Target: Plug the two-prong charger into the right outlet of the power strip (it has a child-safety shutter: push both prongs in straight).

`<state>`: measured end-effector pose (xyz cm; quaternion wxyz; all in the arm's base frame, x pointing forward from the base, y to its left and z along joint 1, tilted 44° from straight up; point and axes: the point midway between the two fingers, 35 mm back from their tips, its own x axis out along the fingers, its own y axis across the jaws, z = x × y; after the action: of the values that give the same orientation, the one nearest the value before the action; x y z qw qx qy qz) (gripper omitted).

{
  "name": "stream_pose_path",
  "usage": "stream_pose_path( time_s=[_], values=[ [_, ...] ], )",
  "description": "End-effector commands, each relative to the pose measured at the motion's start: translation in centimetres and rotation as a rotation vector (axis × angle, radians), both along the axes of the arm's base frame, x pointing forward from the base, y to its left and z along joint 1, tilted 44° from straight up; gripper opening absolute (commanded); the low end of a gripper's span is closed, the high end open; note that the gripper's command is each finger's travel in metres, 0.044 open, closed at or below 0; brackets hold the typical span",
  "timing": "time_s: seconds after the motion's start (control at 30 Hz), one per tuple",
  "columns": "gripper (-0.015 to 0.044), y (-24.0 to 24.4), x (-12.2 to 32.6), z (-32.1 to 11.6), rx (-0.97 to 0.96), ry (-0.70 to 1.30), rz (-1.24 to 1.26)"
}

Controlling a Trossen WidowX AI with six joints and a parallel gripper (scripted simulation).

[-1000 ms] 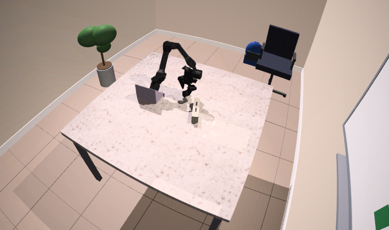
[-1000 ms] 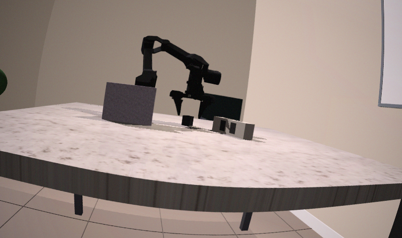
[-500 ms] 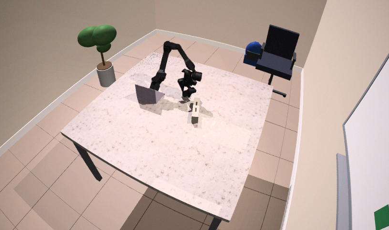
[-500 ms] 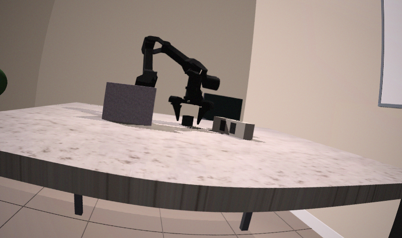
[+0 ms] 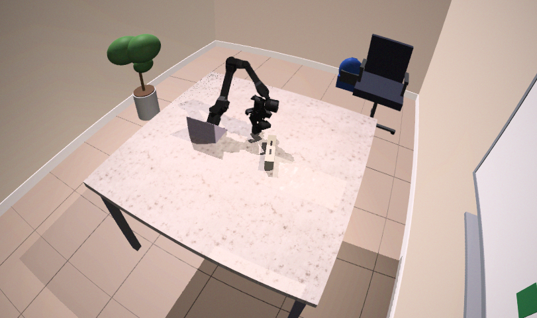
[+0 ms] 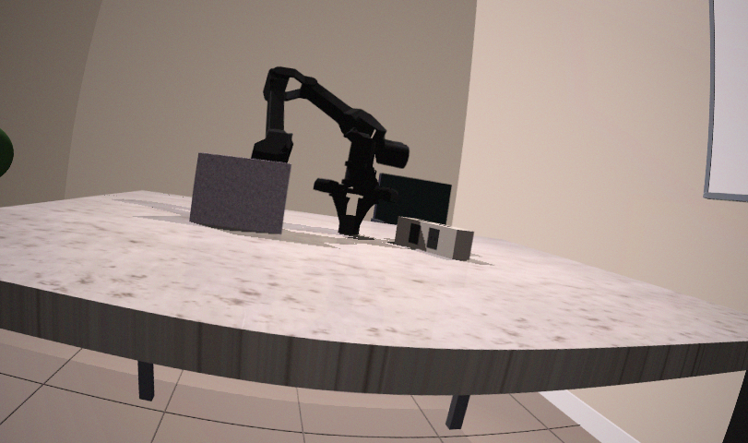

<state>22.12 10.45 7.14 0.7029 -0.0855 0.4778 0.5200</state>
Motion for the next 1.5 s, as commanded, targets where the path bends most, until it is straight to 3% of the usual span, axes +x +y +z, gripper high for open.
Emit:
stream_pose_path(
  time_s=[0.0, 0.07, 0.2, 0.7, 1.47],
  values=[
    [0.0118, 0.0, 0.0, 0.0, 0.0, -0.001, 0.002],
    [0.0105, 0.0, 0.0, 0.0, 0.0, -0.001, 0.002],
    [0.0, -0.4, 0.0, 0.4, -0.001, -0.001, 0.001],
    [0.0, -4.0, -0.3, 3.6, 0.003, 0.005, -0.002],
    [0.0, -6.3, 1.7, 0.9, -0.005, 0.09, -0.096]
  ],
)
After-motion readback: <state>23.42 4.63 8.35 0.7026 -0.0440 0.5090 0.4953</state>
